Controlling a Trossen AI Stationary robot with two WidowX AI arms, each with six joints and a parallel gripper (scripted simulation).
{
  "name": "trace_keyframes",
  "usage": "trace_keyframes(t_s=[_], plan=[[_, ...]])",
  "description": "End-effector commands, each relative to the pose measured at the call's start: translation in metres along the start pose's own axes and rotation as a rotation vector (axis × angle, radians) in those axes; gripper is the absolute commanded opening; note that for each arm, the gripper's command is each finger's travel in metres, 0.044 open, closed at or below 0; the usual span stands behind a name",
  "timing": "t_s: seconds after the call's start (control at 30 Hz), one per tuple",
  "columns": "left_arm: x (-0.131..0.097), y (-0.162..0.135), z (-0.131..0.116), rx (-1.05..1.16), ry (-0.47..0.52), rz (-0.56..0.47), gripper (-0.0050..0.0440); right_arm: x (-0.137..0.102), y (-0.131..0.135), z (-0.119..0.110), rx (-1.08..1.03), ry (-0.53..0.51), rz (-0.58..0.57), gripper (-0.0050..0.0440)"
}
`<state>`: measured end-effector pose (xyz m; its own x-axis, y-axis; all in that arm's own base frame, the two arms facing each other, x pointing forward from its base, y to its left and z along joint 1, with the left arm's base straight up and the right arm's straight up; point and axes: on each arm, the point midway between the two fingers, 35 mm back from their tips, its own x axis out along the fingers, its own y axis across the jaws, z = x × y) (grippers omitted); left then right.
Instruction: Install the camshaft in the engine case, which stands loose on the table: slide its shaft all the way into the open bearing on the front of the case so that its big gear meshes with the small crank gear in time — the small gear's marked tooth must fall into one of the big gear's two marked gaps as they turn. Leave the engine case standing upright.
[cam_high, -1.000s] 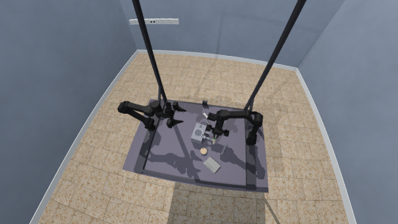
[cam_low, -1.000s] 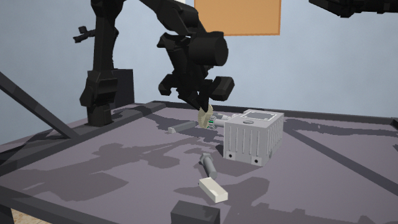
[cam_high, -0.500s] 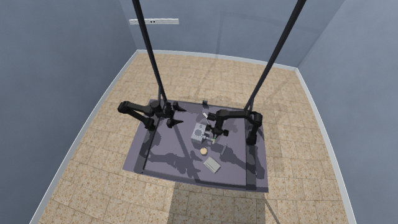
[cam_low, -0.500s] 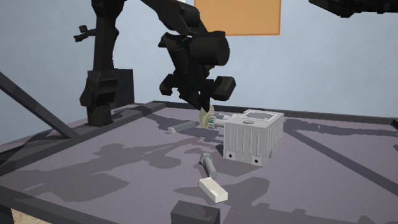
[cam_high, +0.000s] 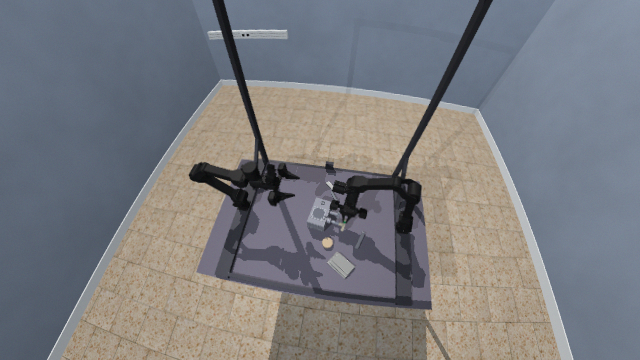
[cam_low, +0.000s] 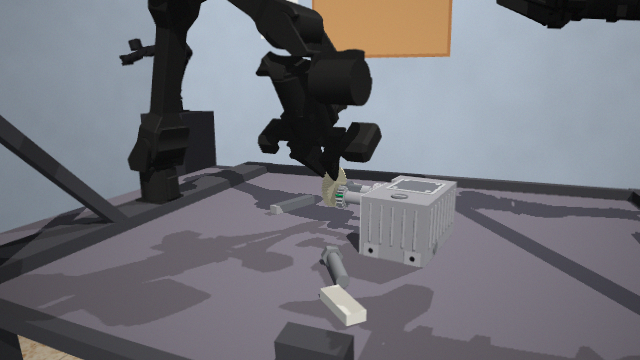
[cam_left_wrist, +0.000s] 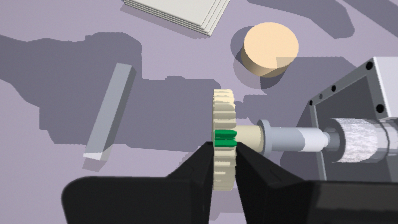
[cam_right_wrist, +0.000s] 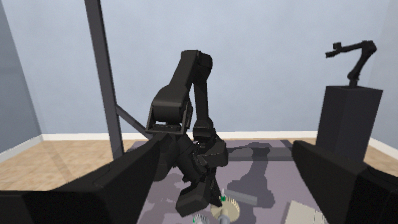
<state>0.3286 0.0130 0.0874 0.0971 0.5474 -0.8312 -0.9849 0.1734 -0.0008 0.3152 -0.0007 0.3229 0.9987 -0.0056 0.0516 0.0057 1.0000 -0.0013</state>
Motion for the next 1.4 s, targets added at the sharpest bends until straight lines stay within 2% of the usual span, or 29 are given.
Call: trace_keyframes(t_s=[0.0,0.93,1.37], plan=[[-0.0067,-0.008,0.0068,-0.024,-0.002,-0.027,-0.005,-0.001,-0.0007,0.0147,0.002,-0.034,0.001,0.04],[-0.0118,-0.0141,0.0103,-0.036,-0.002,-0.043,-0.005,-0.001,-0.0007,0.0147,0.002,-0.034,0.001,0.04],[-0.007,-0.0178,0.0071,-0.026,-0.002,-0.028,-0.005,-0.001,-0.0007,0.0147,0.002,-0.034,0.001,0.04]])
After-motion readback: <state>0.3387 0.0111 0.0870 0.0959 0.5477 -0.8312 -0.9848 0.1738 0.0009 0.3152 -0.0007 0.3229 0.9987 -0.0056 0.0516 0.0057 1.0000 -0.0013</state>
